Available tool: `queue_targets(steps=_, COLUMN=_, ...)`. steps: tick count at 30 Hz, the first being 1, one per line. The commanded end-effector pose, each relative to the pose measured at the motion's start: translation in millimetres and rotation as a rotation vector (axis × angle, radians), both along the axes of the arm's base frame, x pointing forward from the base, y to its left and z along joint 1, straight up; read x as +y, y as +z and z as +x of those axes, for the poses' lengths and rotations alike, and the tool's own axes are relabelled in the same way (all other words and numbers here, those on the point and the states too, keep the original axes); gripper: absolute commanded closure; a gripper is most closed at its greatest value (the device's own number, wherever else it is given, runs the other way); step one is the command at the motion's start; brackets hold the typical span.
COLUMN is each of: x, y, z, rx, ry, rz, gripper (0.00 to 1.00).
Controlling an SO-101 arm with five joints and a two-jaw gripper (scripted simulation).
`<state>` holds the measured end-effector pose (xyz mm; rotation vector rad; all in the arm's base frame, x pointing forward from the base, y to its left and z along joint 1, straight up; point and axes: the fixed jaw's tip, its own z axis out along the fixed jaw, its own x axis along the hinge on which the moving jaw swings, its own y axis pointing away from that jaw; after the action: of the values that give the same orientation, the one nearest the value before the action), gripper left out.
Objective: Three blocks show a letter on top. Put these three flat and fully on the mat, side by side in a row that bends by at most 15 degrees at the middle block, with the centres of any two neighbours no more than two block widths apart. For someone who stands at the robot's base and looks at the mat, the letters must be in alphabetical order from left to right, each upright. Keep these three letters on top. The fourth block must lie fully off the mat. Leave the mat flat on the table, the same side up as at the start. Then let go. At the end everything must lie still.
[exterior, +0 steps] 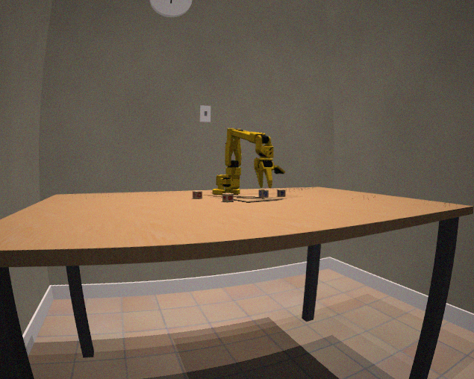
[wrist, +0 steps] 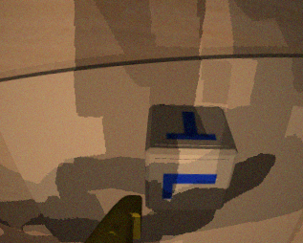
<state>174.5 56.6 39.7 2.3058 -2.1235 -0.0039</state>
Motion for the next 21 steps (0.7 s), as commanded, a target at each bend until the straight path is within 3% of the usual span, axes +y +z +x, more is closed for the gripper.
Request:
queue_targets(steps=1, x=3, y=20.6, z=8.7, rx=-0.058, ry=0.000, rz=0.020, gripper=0.67)
queue_targets(steps=10, x=2, y=45.0, z=5.0, rx=-0.058, ry=0.000, rz=0.020, gripper=0.67)
queue_targets(steps=21, x=2, y=47.1, z=4.5, rx=-0.058, ry=0.000, rz=0.020, gripper=0.67)
